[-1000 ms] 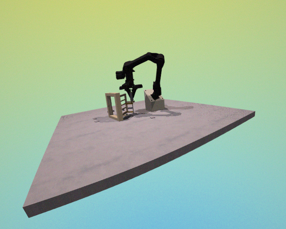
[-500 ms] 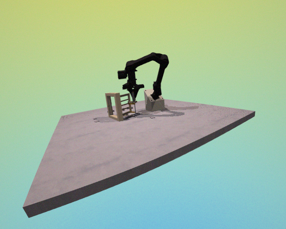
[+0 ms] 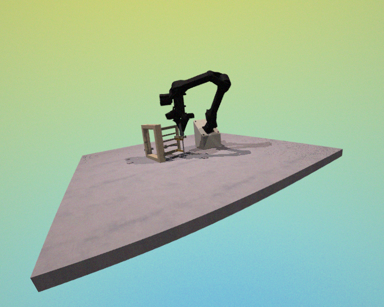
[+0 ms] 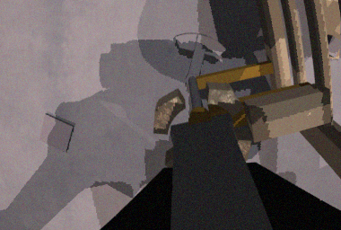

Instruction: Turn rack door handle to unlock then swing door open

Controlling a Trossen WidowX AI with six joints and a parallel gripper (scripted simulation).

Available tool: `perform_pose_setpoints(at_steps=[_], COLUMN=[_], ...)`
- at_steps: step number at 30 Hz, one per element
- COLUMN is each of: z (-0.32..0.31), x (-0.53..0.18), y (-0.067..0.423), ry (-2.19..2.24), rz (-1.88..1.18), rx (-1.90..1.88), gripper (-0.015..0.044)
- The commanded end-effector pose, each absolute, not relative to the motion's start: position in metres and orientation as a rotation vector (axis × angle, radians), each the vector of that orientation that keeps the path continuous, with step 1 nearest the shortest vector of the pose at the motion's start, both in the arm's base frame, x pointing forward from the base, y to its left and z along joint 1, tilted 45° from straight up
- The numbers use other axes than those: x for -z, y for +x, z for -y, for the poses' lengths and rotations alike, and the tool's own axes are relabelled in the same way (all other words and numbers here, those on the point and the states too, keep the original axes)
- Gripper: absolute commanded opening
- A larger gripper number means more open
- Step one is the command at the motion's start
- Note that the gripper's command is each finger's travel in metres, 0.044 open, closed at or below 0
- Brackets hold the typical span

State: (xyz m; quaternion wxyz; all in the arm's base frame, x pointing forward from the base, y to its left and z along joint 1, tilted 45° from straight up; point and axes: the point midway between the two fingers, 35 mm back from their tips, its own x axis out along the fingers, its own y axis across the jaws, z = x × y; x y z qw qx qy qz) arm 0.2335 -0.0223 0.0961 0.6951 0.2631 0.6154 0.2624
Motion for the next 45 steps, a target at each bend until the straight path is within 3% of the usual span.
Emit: perform_pose_setpoints(at_steps=[1,23,33,45], z=[0.016,0.007,0.007,0.018], x=[-0.103,-0.112,-0.112,-0.123], y=[0.236,0.241,0.241,0.241], ry=[0.649,0.739,0.739,0.747], rz=[-1.394,-1.432,-1.432,-1.427], rx=[-0.538,-0.463,-0.463,-0.448], gripper=[0.0009,0.0009,0.0271,0.0281])
